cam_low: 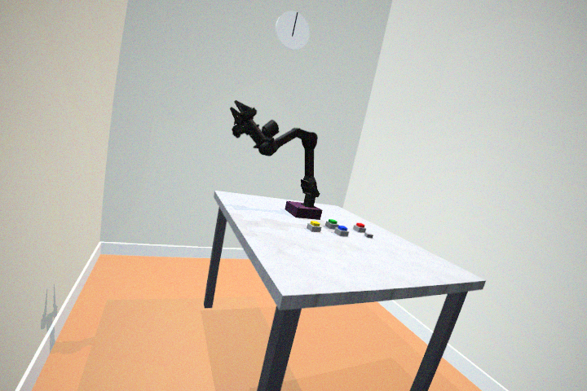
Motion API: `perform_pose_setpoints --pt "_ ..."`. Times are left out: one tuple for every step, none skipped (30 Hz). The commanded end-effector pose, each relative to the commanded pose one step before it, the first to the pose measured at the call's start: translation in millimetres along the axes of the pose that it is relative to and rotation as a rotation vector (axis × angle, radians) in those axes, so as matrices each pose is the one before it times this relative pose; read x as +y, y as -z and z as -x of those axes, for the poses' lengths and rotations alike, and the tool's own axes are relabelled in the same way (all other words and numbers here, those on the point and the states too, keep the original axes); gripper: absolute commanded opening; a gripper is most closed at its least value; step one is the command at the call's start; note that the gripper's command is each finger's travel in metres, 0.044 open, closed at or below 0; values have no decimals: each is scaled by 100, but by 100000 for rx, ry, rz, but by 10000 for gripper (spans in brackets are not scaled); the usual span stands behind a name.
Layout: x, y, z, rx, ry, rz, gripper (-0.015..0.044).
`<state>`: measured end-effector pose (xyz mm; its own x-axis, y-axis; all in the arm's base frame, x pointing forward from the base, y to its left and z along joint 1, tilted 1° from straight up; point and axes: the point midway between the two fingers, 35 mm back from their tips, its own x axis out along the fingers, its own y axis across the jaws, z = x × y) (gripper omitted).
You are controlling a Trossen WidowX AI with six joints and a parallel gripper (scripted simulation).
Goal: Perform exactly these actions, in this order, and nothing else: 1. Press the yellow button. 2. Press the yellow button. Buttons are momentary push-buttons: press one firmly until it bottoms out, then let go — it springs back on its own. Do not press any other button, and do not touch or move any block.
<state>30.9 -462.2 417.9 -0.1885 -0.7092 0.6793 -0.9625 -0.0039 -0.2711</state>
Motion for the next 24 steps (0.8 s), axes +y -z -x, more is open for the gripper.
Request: perform_pose_setpoints --pt "-311 -281 62 -1468 530 -1646 400" --pt "-924 -852 206 -4446 1487 -4917 400" --pt "-1489 -1481 380 -7538 2124 -8119 400" --pt "-1704 -1944 498 -9412 1970 -9798 400" --pt "-1538 -2102 512 -9567 1241 -9634 400" --pt "-671 -1124 232 -4799 334 -4732 400" --pt "-654 -1218 249 -5067 143 -4930 400" --pt "-645 -1354 275 -5487 -91 -5272 400" --pt "-581 -1406 283 -5545 -357 -5267 400" --pt "-492 -1403 278 -5380 -607 -5065 400" --pt "-399 -1371 267 -5121 -824 -4789 400" --pt "-311 -1333 256 -4861 -1023 -4526 400" --pt "-231 -1297 246 -4620 -1204 -4294 400" --pt "-142 -1275 236 -4446 -1439 -4139 400" --pt "-54 -1271 230 -4343 -1708 -4067 400" --pt "22 -1269 228 -4246 -1941 -4012 400" --pt "91 -1266 228 -4144 -2154 -3960 400" --pt "158 -1265 229 -4050 -2364 -3926 400" --pt "223 -1254 230 -3922 -2554 -3869 400" --pt "288 -1243 231 -3791 -2741 -3819 400" --pt "350 -1220 230 -3628 -2905 -3748 400" --pt "411 -1195 229 -3457 -3059 -3677 400" --pt "472 -1170 229 -3290 -3219 -3622 400" --pt "529 -1136 227 -3095 -3349 -3547 400"
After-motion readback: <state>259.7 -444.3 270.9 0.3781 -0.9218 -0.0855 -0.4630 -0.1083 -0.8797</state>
